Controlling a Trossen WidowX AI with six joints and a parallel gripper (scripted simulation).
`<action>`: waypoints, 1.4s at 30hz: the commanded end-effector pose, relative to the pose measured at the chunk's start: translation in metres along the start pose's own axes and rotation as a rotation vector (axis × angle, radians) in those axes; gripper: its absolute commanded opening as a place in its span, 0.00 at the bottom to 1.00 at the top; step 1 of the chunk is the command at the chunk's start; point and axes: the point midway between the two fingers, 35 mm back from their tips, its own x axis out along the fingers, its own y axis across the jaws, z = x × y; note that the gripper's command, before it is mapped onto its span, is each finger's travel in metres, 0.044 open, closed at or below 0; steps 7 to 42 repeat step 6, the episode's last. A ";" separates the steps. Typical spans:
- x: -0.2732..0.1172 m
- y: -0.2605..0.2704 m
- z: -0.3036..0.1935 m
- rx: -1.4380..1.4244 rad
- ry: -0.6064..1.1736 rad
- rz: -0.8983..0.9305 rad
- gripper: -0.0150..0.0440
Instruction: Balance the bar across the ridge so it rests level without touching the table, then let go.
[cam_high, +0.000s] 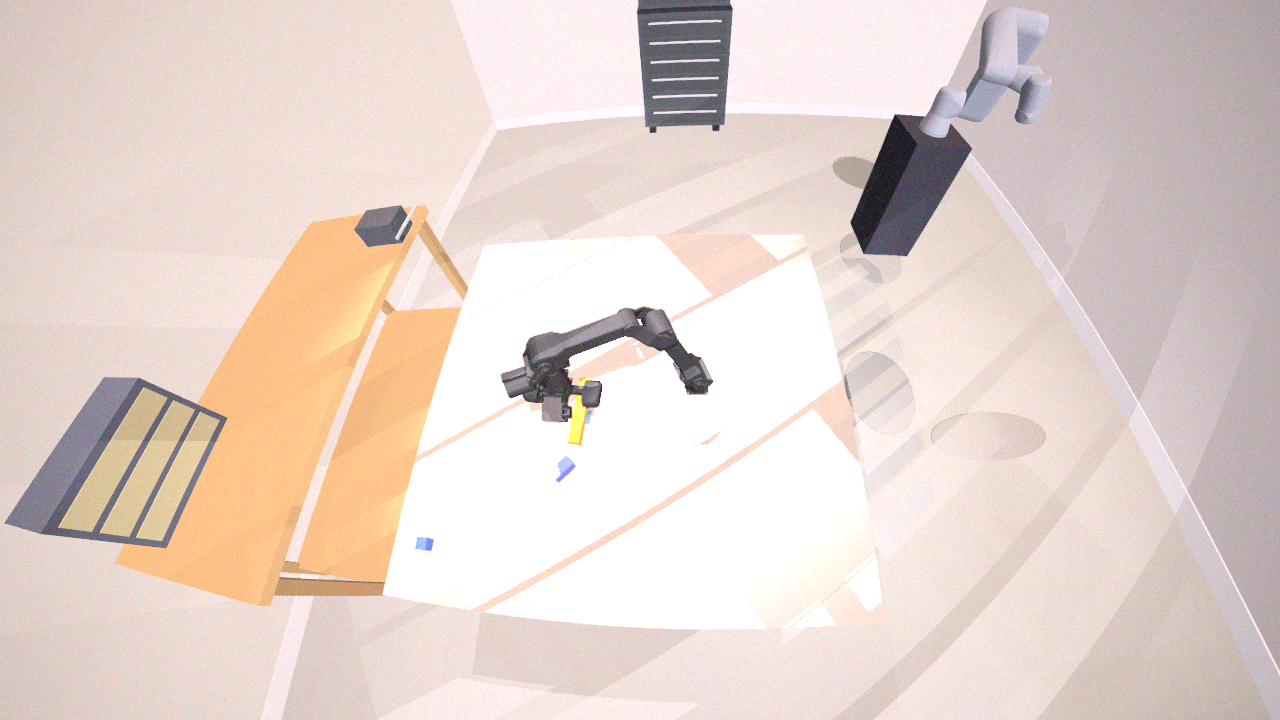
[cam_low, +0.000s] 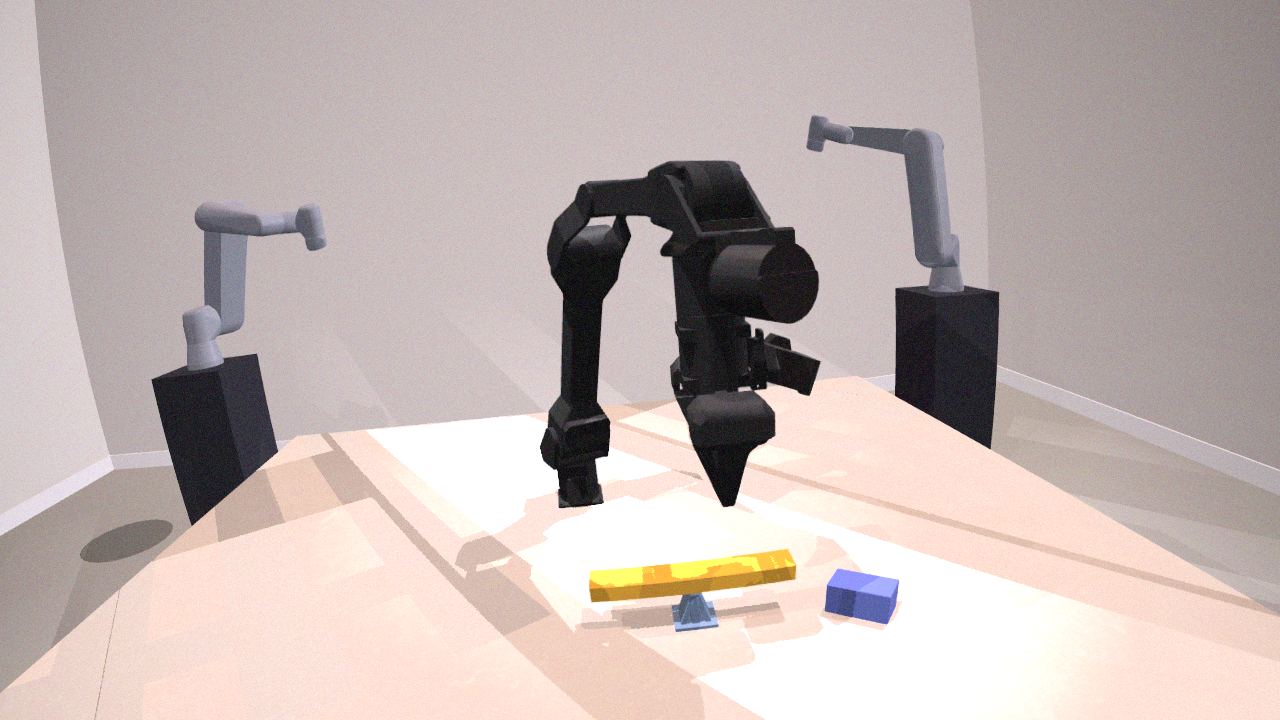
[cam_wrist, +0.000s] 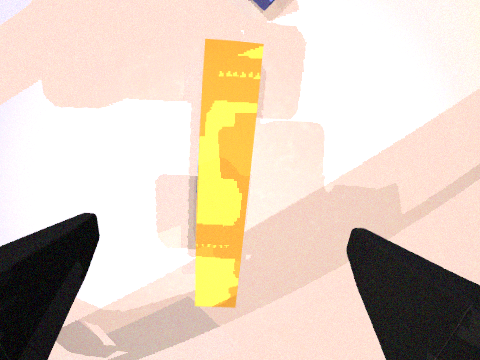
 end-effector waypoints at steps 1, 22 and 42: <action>-0.001 0.000 0.000 0.000 0.000 0.000 1.00; -0.001 0.000 0.000 0.000 0.000 0.000 1.00; -0.001 0.000 0.000 0.000 0.000 0.000 1.00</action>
